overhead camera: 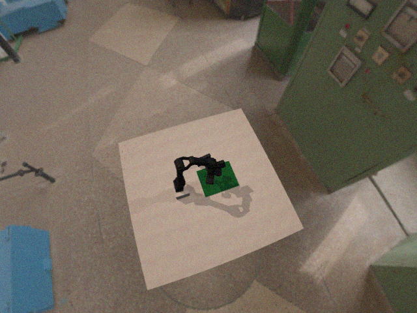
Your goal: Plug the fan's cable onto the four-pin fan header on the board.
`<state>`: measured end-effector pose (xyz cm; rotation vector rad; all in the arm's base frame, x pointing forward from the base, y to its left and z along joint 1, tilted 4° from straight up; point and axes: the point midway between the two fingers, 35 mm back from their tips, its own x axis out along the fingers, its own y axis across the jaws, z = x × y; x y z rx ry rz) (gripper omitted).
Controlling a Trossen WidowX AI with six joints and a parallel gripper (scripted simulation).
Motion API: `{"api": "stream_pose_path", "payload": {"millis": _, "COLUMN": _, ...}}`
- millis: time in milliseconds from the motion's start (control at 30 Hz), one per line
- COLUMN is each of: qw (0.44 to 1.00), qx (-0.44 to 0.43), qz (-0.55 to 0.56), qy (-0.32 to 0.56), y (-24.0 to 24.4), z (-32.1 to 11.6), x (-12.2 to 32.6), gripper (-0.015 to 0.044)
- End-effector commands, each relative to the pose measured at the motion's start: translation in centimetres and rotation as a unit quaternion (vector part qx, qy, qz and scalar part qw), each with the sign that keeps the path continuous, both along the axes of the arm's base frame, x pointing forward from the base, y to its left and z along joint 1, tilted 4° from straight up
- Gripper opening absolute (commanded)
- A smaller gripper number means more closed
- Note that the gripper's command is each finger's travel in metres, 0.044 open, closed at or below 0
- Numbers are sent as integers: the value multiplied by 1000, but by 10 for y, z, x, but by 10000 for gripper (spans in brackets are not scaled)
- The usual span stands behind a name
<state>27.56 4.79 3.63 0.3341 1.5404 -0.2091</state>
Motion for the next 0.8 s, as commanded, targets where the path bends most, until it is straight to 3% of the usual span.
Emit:
{"api": "stream_pose_path", "payload": {"millis": 0, "qw": 1000, "qx": -1, "qz": -8, "qy": -3, "y": 0, "z": 1, "x": 0, "gripper": 0}}
{"api": "stream_pose_path", "payload": {"millis": 633, "qw": 1000, "qx": -1, "qz": -11, "qy": -3, "y": -3, "z": 3, "x": 6, "gripper": 0}}
{"api": "stream_pose_path", "payload": {"millis": 767, "qw": 1000, "qx": -1, "qz": -9, "qy": -3, "y": -2, "z": -16, "x": 7, "gripper": 0}}
